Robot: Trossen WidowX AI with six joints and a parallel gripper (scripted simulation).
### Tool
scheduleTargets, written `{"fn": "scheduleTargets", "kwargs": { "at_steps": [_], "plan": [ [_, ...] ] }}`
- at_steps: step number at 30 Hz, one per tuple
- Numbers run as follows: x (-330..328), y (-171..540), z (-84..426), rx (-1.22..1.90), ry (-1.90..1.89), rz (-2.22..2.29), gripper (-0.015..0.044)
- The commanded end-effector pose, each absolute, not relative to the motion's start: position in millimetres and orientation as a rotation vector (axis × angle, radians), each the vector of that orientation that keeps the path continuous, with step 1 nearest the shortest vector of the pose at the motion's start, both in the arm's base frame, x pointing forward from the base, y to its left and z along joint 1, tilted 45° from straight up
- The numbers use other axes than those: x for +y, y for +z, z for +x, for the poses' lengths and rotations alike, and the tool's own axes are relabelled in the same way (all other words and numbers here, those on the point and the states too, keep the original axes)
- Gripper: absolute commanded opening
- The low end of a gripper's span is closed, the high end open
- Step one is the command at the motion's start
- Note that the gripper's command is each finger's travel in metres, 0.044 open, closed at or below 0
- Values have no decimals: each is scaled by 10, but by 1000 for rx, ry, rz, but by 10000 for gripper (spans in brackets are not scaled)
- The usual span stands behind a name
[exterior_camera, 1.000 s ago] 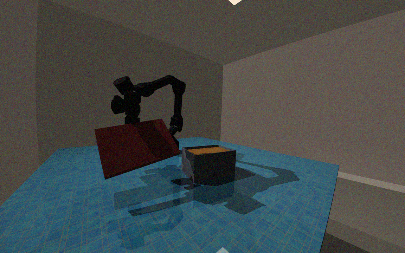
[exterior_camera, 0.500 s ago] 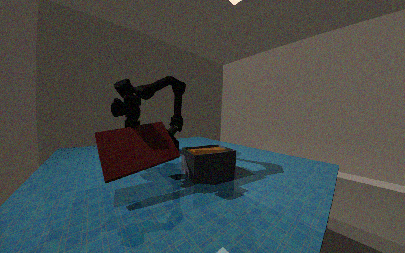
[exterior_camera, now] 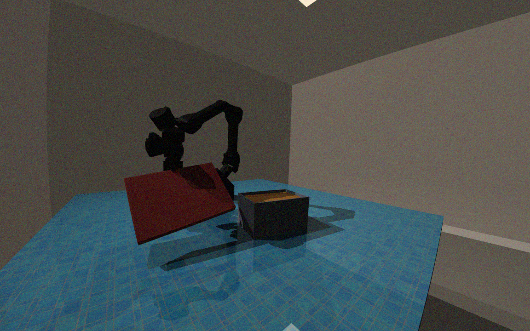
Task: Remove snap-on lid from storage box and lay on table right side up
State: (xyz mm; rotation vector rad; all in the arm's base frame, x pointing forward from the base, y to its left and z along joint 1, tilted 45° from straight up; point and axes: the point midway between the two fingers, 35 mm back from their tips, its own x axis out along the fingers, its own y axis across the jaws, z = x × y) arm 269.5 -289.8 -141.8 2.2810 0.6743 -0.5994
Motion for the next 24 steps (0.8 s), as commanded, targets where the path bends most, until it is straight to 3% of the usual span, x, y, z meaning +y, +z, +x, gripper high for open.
{"fn": "scheduleTargets", "kwargs": {
  "at_steps": [1,24],
  "plan": [
    [-2873,-1434,2703,670,-592,2289,0],
    [-2746,-1568,2709,670,-592,2289,0]
  ]
}}
